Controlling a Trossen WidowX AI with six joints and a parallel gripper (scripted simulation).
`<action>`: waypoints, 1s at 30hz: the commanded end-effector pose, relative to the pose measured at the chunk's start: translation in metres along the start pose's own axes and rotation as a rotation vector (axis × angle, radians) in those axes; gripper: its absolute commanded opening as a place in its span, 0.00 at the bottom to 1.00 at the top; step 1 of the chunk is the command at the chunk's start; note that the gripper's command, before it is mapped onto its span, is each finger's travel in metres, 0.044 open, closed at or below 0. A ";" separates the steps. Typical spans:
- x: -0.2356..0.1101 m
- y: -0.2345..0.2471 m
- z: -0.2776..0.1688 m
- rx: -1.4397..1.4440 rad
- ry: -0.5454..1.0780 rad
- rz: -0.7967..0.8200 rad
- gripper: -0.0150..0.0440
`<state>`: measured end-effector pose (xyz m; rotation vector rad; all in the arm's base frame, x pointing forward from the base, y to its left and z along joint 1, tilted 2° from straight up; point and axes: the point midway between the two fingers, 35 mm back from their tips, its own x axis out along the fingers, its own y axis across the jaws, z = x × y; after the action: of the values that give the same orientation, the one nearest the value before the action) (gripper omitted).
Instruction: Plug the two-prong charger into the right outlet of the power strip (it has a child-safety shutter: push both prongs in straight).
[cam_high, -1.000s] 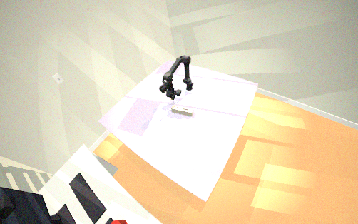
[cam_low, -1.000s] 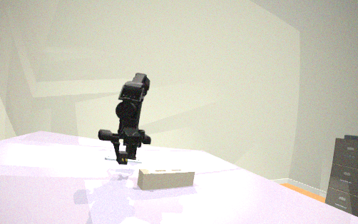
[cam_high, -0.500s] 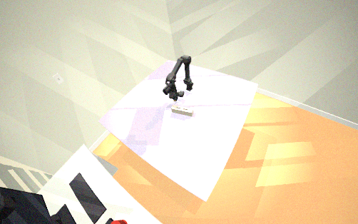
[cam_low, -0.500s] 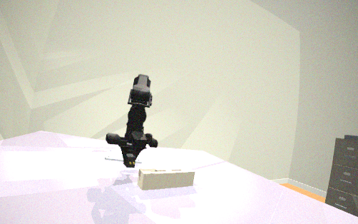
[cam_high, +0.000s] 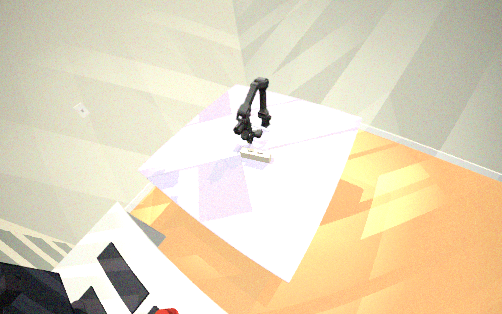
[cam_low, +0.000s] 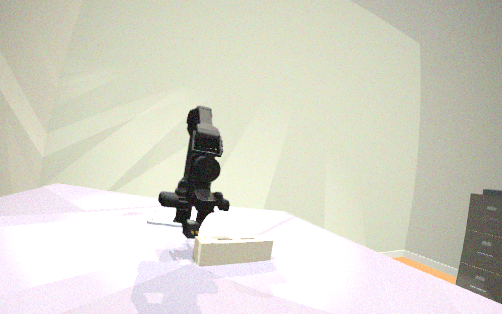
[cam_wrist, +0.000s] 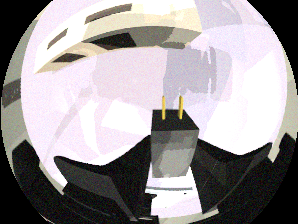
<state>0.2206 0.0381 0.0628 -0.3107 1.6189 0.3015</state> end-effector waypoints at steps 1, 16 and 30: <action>0.003 0.008 -0.001 0.004 0.000 0.005 0.25; 0.014 0.035 -0.005 0.014 0.001 0.009 0.25; 0.014 0.040 0.005 0.016 0.001 0.010 0.25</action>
<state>0.2055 0.0738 0.0483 -0.2963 1.6271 0.2942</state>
